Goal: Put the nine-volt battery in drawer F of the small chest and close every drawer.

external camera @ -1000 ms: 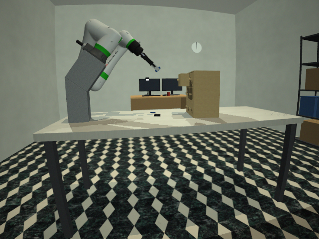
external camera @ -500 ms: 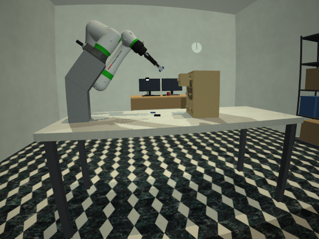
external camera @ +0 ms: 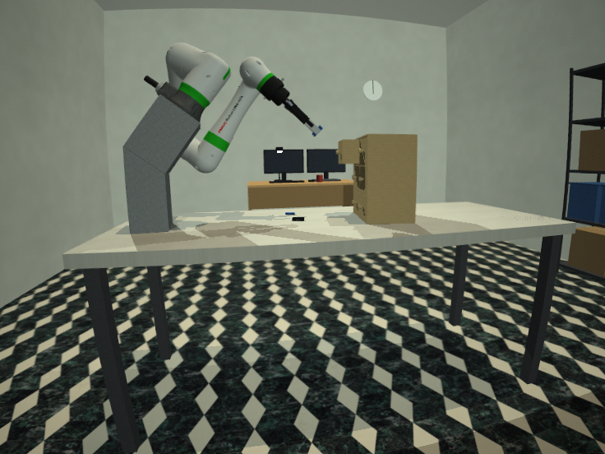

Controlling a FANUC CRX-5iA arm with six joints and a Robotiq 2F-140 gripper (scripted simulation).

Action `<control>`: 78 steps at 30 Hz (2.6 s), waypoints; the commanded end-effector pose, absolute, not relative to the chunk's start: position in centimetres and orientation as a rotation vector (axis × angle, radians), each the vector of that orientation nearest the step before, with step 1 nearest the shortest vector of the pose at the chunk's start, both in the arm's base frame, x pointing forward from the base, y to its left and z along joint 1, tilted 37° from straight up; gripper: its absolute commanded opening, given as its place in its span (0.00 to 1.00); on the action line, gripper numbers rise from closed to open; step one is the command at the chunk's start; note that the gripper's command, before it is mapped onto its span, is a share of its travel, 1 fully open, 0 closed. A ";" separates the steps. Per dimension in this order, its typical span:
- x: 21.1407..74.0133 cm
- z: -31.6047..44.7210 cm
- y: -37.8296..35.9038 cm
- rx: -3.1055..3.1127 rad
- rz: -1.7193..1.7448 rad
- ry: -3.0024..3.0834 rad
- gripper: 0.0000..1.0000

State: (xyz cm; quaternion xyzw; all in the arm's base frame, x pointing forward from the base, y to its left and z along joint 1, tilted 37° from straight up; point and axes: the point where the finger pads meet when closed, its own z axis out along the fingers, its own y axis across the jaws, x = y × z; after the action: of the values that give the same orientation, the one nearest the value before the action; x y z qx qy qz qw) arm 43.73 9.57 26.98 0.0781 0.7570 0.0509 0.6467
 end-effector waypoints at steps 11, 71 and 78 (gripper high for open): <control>48.3 30.0 8.8 0.177 0.117 1.727 0.14; 55.1 34.8 7.6 0.177 0.117 1.727 0.14; 55.1 34.8 7.6 0.177 0.117 1.727 0.16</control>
State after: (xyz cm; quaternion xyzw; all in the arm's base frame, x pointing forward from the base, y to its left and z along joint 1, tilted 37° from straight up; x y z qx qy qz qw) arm 55.06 7.57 34.79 0.0777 0.7586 0.0516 0.6449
